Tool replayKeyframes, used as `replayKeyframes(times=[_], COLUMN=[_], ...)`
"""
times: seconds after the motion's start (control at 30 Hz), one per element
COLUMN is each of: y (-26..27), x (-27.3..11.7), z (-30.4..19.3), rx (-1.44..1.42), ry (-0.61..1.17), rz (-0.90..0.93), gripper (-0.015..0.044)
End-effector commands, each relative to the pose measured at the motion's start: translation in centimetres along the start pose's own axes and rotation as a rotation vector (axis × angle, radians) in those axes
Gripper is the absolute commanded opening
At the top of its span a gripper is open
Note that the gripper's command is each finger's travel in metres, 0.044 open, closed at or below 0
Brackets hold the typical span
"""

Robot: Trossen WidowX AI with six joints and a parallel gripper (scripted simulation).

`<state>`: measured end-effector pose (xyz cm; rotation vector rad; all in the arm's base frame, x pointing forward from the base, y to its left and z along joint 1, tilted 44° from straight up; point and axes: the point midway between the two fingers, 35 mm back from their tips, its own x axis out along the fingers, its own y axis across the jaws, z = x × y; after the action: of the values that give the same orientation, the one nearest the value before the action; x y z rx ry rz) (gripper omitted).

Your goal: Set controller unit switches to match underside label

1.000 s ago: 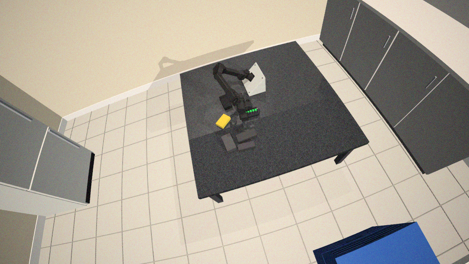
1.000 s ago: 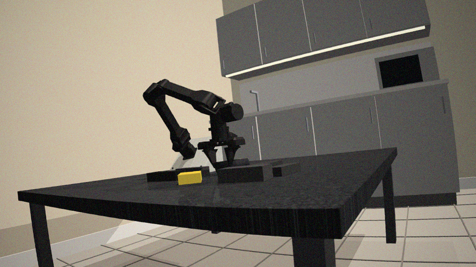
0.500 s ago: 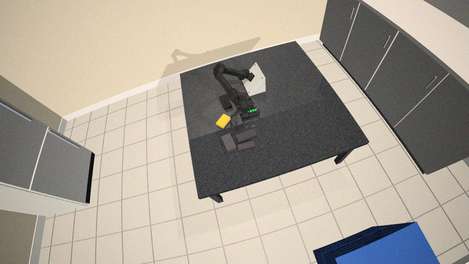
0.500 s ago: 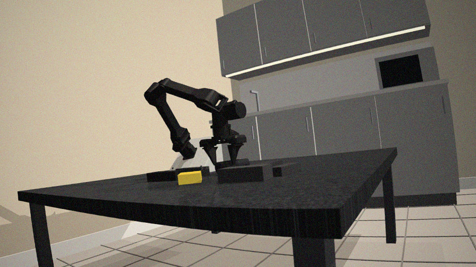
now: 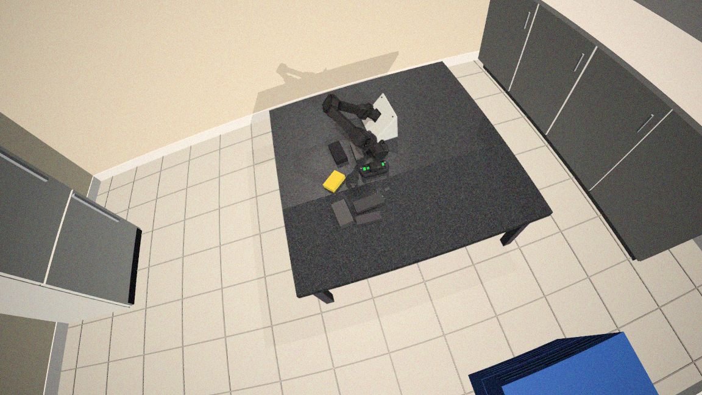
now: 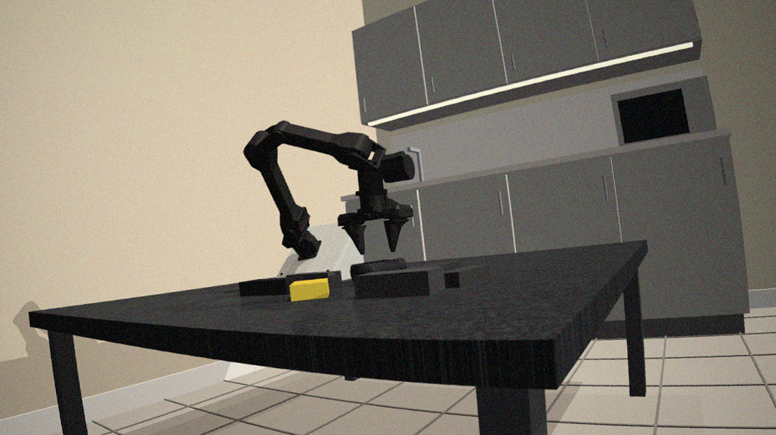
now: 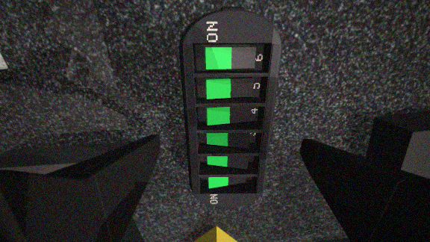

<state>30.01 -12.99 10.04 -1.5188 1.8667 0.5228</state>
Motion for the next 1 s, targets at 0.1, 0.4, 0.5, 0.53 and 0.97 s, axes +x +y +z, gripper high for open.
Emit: replayKeyframes(times=[0.1, 0.4, 0.5, 0.53, 0.97], y=[-0.1, 0.0, 0.0, 0.0, -0.1], x=[-0.1, -4.9, -5.1, -5.1, -5.1], z=[0.0, 0.0, 0.0, 0.0, 0.0], rx=[0.005, 0.0, 0.0, 0.0, 0.0], ry=[0.001, -0.002, -0.002, -0.002, -0.002], rz=[-0.002, -0.001, -0.001, -0.001, -0.001], gripper=[0.044, 0.044, 0.044, 0.044, 0.0151])
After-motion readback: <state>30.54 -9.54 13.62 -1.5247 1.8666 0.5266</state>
